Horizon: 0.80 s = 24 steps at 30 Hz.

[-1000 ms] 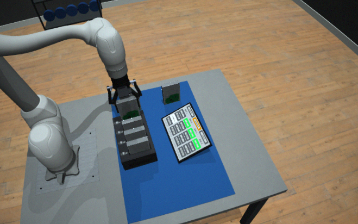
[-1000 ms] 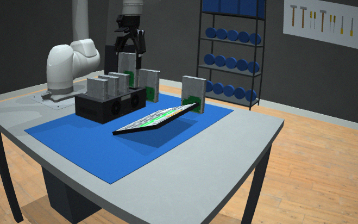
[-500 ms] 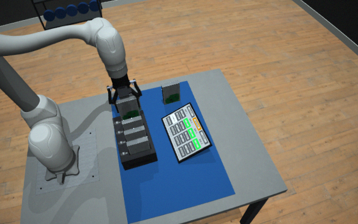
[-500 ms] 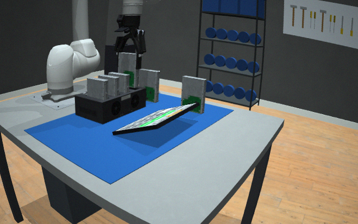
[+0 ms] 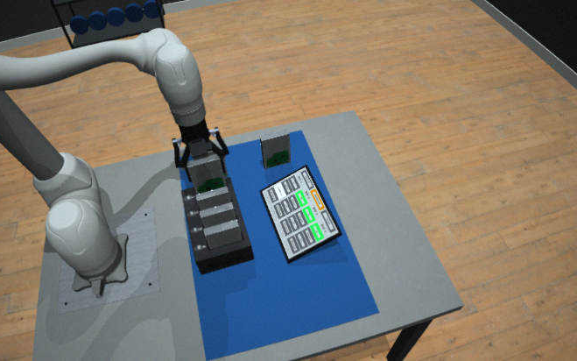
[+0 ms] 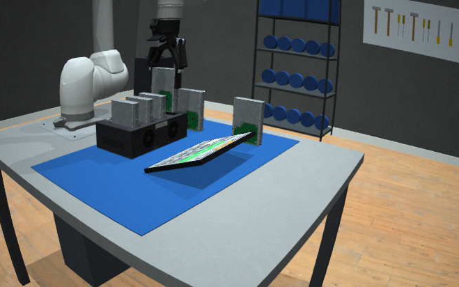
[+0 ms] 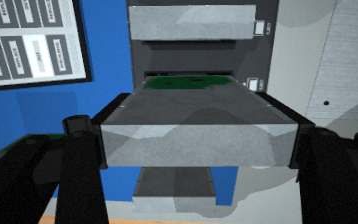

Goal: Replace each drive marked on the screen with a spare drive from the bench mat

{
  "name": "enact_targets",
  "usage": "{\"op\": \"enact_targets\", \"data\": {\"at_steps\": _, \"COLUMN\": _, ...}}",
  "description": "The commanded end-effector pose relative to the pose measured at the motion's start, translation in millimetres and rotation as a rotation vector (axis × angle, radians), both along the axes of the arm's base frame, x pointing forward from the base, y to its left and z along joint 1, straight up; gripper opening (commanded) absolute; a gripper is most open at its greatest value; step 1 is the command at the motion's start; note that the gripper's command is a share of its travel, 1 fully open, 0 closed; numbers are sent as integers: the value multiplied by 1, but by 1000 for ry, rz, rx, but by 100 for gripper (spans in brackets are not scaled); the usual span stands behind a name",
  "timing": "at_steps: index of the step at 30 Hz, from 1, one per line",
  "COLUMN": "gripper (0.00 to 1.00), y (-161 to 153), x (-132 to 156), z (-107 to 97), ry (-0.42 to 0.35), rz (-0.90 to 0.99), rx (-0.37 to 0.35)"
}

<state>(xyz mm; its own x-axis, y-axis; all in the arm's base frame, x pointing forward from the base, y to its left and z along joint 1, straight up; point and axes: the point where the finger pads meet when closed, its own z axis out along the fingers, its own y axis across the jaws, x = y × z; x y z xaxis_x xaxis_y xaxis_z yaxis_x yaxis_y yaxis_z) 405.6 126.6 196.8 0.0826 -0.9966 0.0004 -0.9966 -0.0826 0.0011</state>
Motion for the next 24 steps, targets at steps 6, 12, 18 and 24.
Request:
{"op": "enact_targets", "data": {"at_steps": 6, "gripper": 10, "y": 0, "x": 0, "z": 0, "ry": -1, "rz": 0, "rx": 1}}
{"op": "enact_targets", "data": {"at_steps": 12, "gripper": 10, "y": 0, "x": 0, "z": 0, "ry": -1, "rz": 0, "rx": 1}}
{"op": "enact_targets", "data": {"at_steps": 18, "gripper": 10, "y": 0, "x": 0, "z": -1, "ry": -1, "rz": 0, "rx": 1}}
{"op": "enact_targets", "data": {"at_steps": 24, "gripper": 10, "y": 0, "x": 0, "z": -2, "ry": -1, "rz": 0, "rx": 1}}
